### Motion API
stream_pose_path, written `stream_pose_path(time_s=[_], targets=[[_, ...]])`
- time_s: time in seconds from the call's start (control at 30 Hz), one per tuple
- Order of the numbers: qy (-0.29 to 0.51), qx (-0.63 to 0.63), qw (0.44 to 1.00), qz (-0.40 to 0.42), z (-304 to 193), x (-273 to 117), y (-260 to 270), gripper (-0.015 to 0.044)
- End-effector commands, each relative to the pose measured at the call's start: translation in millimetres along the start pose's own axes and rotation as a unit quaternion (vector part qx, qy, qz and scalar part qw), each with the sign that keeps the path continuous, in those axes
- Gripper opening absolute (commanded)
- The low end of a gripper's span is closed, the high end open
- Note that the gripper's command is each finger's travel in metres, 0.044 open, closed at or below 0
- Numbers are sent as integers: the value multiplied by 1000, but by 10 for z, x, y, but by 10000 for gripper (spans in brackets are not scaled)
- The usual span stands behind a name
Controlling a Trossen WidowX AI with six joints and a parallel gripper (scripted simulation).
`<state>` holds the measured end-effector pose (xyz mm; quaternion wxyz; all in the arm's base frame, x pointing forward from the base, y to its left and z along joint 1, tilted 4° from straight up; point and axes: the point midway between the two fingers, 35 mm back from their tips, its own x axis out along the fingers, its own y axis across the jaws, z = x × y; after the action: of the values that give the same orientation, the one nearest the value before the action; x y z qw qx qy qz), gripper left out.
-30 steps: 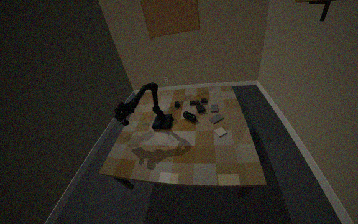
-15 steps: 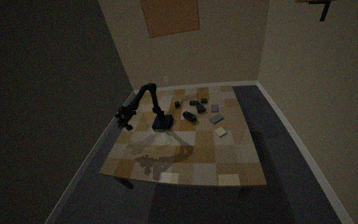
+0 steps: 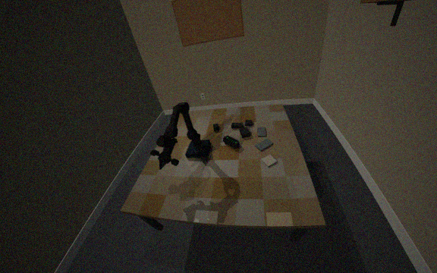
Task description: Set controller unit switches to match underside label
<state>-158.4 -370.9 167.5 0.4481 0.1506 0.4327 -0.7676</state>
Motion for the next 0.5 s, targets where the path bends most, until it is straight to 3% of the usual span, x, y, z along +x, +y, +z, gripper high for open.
stream_pose_path(time_s=[0.0,0.47], targets=[[-8,-10,999,42,145,-65,392,0],[-19,-63,975,210,440,-781,1994,0]])
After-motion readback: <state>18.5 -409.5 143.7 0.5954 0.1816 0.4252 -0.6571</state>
